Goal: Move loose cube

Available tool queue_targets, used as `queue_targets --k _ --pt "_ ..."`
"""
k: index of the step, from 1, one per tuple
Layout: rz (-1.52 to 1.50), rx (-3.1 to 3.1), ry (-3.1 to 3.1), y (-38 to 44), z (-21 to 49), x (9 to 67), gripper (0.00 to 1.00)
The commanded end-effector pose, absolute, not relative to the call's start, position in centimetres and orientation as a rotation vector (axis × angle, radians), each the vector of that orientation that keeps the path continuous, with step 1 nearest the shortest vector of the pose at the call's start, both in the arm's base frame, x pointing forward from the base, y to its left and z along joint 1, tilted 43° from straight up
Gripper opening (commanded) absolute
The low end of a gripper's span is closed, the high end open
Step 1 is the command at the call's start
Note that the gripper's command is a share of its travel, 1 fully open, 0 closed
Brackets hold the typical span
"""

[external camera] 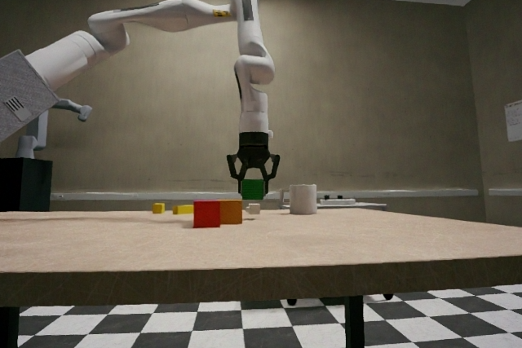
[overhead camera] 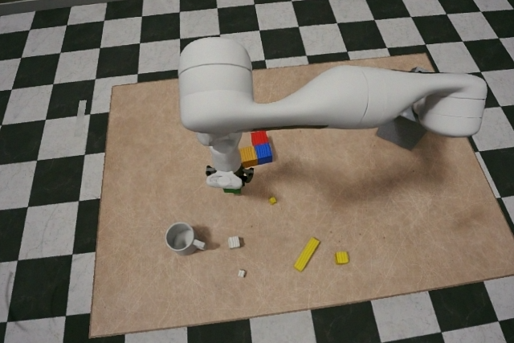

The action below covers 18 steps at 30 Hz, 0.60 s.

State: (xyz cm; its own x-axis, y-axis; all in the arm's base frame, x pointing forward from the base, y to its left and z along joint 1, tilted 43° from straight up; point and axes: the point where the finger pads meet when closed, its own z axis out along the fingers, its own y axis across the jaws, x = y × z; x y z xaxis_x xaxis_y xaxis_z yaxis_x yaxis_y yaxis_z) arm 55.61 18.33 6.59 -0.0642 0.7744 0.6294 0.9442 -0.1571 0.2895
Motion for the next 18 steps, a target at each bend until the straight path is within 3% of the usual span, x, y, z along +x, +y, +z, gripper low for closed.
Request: queue_targets --k 1,18 --pt "-1.040 -1.991 -1.868 17.0 7.2 56.0 0.10" --pt "-1.040 -1.991 -1.868 15.8 8.6 55.3 0.10"
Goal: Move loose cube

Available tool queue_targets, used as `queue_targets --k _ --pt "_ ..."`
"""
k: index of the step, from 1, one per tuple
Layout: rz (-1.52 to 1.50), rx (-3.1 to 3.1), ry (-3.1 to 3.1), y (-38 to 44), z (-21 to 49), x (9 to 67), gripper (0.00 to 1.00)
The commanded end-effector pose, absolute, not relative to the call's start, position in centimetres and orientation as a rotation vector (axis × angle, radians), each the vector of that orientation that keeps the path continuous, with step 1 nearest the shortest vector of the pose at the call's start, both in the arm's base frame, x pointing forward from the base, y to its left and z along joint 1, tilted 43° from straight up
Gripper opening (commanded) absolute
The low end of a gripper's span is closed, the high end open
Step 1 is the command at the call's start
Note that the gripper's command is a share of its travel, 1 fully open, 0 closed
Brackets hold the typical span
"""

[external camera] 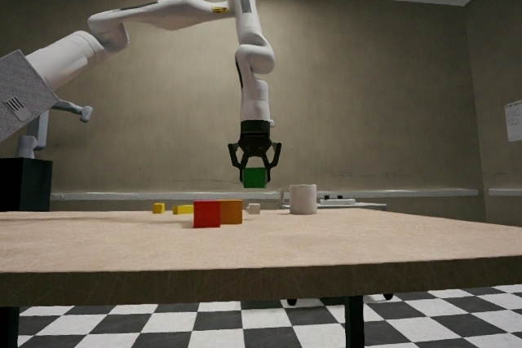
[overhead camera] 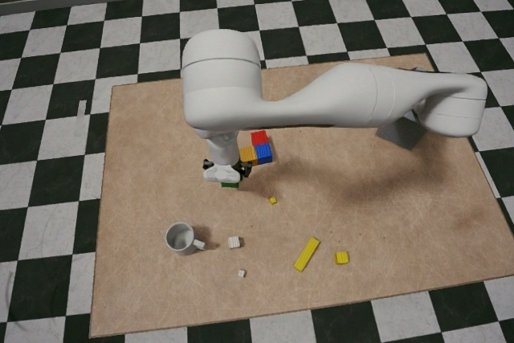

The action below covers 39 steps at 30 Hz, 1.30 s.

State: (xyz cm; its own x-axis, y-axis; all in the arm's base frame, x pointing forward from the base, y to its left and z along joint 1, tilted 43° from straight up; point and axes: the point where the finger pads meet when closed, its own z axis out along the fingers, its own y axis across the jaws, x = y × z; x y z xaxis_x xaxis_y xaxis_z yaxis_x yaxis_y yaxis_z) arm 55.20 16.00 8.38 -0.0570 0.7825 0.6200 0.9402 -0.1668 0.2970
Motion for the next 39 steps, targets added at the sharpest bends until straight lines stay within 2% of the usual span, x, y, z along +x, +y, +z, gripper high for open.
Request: queue_targets --k 1,16,27,39 --pt "-1.040 -1.991 -1.868 15.8 8.7 55.3 0.10" --pt "-1.056 -1.946 -1.942 13.4 7.0 56.0 0.10" --pt "-1.109 -1.756 -2.202 4.7 0.5 57.2 0.10" --pt "-1.110 -1.749 -2.209 4.4 0.3 57.2 0.10"
